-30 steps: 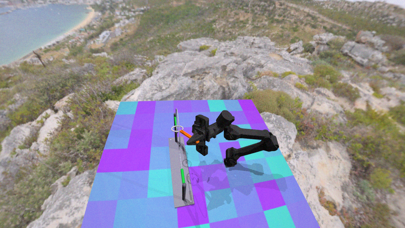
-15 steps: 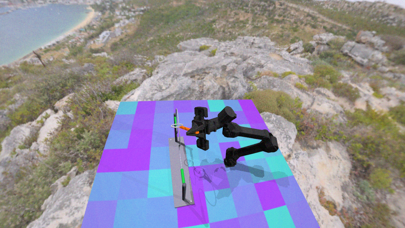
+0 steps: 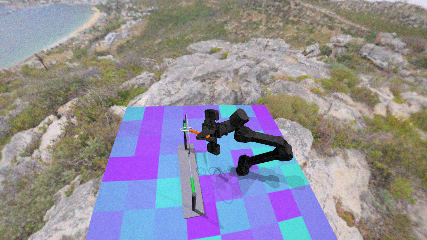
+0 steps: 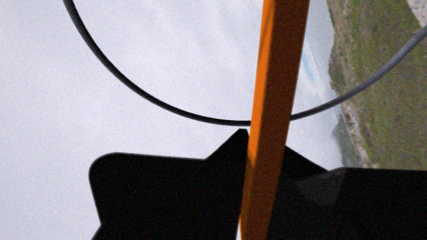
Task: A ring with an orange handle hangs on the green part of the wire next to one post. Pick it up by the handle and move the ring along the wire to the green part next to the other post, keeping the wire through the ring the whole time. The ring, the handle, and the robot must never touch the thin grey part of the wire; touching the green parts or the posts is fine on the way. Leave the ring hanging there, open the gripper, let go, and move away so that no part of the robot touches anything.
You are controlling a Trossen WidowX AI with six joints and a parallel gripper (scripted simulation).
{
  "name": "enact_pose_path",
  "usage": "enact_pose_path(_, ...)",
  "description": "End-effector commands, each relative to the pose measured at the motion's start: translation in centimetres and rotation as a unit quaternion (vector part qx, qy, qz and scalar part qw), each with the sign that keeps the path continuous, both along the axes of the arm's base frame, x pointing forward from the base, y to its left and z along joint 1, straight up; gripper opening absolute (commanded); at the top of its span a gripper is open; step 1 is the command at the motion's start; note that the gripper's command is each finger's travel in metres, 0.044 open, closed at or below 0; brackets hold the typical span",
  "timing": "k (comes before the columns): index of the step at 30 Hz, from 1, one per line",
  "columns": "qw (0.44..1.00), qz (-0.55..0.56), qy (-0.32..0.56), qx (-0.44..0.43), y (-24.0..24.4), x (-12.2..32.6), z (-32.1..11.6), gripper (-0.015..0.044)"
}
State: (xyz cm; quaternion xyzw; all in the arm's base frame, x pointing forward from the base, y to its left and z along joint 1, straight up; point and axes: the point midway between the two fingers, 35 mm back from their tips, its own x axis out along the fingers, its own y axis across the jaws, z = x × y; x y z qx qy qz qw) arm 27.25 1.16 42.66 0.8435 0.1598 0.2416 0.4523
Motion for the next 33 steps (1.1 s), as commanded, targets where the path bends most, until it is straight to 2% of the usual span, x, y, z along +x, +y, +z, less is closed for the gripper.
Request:
enact_pose_path(1, 1.000, 0.002, -0.002, -0.024, 0.0, 0.0, 0.1, -0.0150)
enact_pose_path(33, 0.975, 0.002, -0.008, -0.221, 0.5, 0.0, -1.1, -0.0150)
